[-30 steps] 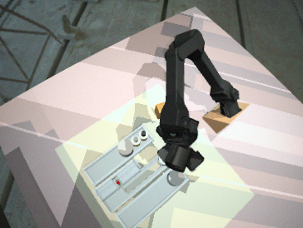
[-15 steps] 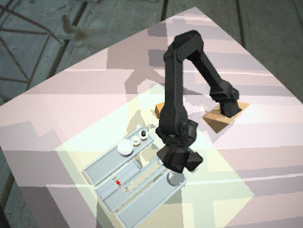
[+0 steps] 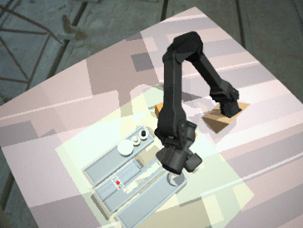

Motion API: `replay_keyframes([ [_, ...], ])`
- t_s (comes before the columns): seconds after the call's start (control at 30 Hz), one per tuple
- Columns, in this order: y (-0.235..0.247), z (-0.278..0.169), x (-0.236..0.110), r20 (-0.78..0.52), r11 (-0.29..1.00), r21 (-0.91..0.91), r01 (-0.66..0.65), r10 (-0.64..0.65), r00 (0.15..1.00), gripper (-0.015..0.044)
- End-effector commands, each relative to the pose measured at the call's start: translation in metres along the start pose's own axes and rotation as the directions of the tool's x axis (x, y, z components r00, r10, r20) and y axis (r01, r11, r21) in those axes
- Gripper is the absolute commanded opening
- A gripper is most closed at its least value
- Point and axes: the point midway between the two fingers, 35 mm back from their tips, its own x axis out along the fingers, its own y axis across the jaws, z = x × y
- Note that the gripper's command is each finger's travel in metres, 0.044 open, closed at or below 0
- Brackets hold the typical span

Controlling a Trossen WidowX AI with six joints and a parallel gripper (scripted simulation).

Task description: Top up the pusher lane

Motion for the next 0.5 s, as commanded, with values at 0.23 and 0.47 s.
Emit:
replay_keyframes([
  [0.23,-0.0007,0.0096,-0.0013,0.011,1.000,0.007,0.000,0.000,1.000,0.0000],
  [0.47,-0.0008,0.0131,-0.0012,0.011,1.000,0.008,0.000,0.000,1.000,0.0000],
])
